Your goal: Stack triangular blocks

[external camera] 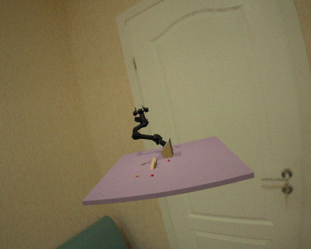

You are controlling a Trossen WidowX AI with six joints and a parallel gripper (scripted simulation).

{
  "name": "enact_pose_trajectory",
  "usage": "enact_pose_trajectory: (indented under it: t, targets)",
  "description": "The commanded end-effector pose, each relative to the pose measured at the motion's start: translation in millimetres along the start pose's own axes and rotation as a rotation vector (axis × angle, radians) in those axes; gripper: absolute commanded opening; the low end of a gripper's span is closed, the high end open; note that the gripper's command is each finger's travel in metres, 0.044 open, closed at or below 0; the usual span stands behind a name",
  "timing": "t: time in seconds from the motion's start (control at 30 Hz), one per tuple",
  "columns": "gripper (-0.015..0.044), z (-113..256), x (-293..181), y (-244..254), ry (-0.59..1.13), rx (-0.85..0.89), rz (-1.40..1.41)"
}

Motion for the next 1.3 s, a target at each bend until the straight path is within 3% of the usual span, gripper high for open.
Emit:
enact_pose_trajectory:
  t: [0.0, 0.47, 0.83, 1.27]
  targets:
    - [0.0374, 0, 1, -1, -0.001, -0.005, 0.006]
    - [0.0006, 3, 93, -115, -0.245, -0.504, 0.268]
    - [0.0, 68, 216, -174, -0.624, -0.964, 0.437]
    - [0.0, 210, 341, -159, -1.22, -1.428, 0.501]
Point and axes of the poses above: the point midway between the two fingers, 35 mm back from their tips, its own z axis back along the fingers, its own y axis across the jaws, x = y × z, the point moved 6 cm from there along z, back along the fingers, and after that the axes turned 4 degrees about z, right-handed, at the moved point
